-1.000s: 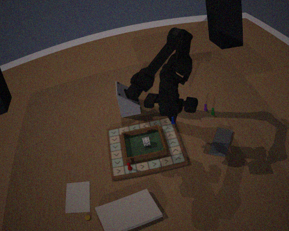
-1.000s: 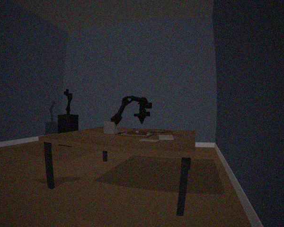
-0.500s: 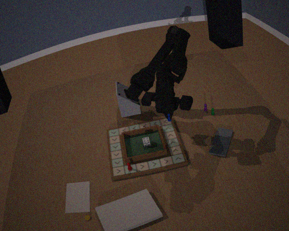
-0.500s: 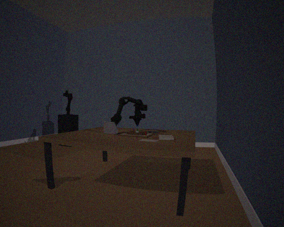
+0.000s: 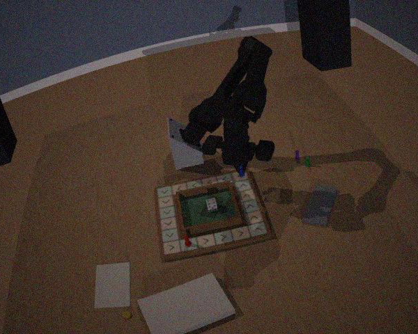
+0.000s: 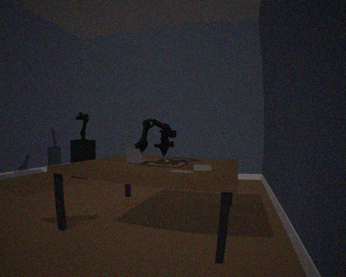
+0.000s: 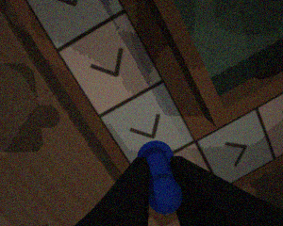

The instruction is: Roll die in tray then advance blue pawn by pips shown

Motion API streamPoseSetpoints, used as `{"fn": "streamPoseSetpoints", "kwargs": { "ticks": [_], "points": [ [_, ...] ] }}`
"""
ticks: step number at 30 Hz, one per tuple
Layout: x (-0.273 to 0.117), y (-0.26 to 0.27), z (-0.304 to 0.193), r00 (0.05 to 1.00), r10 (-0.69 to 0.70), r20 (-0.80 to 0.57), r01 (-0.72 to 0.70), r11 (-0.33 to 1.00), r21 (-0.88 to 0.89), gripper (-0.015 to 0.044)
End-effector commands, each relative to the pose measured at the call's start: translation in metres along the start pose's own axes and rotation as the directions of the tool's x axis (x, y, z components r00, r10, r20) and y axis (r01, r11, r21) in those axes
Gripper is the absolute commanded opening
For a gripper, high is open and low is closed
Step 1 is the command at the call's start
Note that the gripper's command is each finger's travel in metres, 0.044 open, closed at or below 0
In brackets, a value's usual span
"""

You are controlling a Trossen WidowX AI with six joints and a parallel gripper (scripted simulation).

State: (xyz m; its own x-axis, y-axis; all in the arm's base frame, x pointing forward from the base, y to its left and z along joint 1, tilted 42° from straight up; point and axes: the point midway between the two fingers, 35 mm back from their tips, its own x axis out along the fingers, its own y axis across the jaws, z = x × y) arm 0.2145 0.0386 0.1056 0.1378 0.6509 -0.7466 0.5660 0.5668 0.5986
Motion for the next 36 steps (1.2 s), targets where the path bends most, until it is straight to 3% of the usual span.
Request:
{"fn": "streamPoseSetpoints", "kwargs": {
  "ticks": [1, 22, 32, 36],
  "points": [
    [0.014, -0.001, -0.002, 1.000, 0.002, -0.005, -0.002, 1.000, 0.004, 0.0000],
    [0.045, -0.001, -0.003, 1.000, 0.005, -0.006, -0.005, 1.000, 0.004, 0.0000],
    [0.037, 0.001, -0.002, 1.000, 0.004, 0.000, -0.004, 1.000, -0.003, 0.0262],
    [-0.002, 0.000, -0.001, 1.000, 0.001, -0.004, -0.001, 1.000, 0.003, 0.0368]
  ]
}}
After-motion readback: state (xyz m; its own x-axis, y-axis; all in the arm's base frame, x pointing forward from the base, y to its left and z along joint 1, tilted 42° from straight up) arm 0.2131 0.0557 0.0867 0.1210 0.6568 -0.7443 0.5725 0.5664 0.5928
